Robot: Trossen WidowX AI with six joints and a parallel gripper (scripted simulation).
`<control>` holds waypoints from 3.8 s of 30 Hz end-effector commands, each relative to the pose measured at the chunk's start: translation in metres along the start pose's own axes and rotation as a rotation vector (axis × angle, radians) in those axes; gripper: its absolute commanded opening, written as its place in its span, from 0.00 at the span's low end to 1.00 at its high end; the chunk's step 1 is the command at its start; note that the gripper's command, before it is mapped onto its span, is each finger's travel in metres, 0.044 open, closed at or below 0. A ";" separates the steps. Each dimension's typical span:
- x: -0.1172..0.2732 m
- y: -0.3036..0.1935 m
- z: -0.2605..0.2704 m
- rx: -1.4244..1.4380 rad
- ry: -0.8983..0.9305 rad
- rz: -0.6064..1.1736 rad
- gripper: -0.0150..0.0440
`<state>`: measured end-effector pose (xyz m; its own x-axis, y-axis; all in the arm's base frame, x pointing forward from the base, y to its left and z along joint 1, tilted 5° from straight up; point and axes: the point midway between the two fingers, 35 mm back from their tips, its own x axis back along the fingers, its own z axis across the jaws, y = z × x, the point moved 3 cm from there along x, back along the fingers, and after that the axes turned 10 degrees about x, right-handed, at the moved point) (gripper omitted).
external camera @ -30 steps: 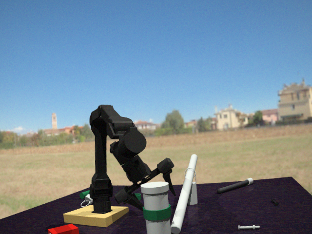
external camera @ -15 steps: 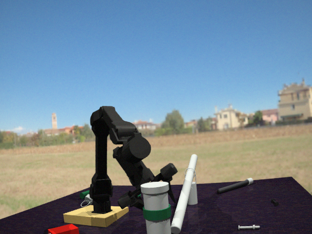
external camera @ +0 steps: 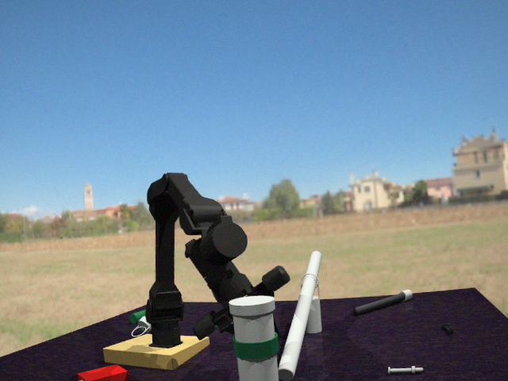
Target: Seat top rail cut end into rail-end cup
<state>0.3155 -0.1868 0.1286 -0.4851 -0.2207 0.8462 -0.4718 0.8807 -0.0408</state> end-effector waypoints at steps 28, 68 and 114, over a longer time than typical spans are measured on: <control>-0.011 -0.003 -0.018 -0.202 0.018 0.115 0.25; -0.008 0.001 -0.023 -0.205 0.019 0.115 0.79; 0.091 0.140 -0.130 -1.893 -0.116 0.160 1.00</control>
<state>0.3033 -0.0303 0.2671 -0.5156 -0.0628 0.8546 0.8393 0.1636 0.5184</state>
